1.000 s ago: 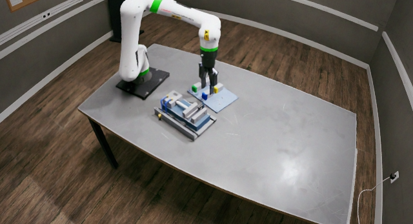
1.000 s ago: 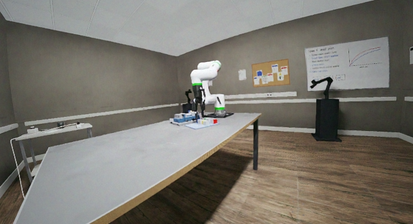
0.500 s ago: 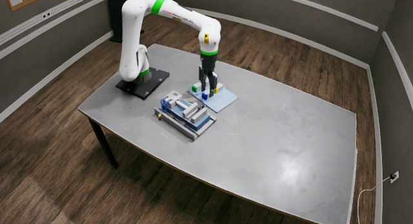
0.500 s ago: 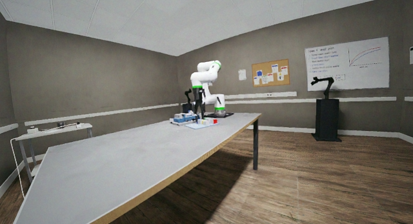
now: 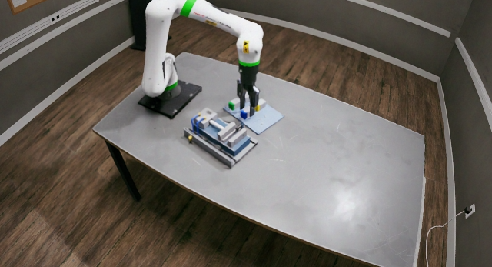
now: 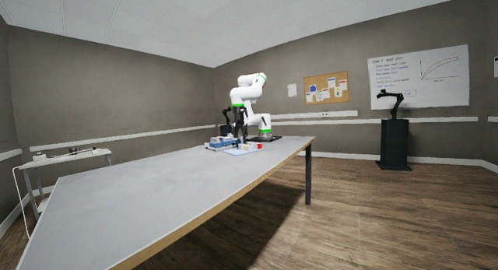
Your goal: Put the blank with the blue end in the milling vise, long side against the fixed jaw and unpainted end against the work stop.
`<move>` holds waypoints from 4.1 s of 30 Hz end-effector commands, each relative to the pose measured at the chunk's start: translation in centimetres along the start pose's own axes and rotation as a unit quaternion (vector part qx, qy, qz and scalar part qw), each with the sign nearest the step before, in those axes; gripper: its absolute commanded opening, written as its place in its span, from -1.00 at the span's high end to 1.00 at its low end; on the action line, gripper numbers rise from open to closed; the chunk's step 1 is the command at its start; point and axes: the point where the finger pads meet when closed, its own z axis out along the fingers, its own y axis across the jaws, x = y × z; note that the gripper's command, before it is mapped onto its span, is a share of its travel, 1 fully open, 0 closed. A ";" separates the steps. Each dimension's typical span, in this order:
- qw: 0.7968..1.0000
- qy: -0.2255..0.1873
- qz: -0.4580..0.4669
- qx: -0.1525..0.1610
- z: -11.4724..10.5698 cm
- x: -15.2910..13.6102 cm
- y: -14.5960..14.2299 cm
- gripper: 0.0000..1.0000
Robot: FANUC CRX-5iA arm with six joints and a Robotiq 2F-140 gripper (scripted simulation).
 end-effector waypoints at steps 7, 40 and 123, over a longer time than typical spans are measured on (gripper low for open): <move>1.000 0.000 0.000 0.001 -0.1 0.0 0.0 0.06; 1.000 0.000 0.000 0.001 -0.2 0.0 0.0 0.80; 1.000 0.000 0.000 0.001 -5.0 0.0 0.0 0.80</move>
